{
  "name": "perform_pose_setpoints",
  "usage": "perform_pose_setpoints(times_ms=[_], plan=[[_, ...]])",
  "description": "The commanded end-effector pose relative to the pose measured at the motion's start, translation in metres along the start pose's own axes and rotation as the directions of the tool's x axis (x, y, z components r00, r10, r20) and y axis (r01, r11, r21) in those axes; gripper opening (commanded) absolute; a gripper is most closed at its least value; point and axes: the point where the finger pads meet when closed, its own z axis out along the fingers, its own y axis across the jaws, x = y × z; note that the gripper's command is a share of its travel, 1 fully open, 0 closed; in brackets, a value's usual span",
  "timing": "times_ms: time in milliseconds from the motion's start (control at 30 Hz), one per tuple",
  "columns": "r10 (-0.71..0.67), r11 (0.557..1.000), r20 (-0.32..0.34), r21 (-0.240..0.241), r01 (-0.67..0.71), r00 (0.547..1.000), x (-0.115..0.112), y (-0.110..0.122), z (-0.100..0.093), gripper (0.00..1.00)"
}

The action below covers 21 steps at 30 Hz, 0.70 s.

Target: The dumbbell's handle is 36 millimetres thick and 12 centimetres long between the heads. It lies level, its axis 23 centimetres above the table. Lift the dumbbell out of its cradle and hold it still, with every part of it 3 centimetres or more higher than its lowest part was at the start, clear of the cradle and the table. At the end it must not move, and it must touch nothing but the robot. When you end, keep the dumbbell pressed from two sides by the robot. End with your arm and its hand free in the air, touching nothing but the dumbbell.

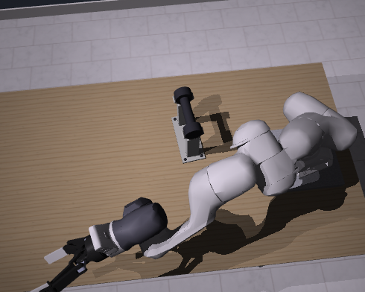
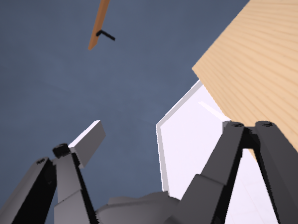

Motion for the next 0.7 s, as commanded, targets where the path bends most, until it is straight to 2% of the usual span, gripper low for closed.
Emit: perform_pose_setpoints(times_ms=[0, 567, 667], plan=[[0.0, 1.0, 0.0, 0.0, 0.0, 1.0, 0.0001, -0.0002, 0.0, 1.0], [0.0, 1.0, 0.0, 0.0, 0.0, 1.0, 0.0003, -0.0001, -0.0001, 1.0], [0.004, 1.0, -0.003, -0.015, -0.004, 1.0, 0.0075, 0.0034, -0.0014, 1.0]])
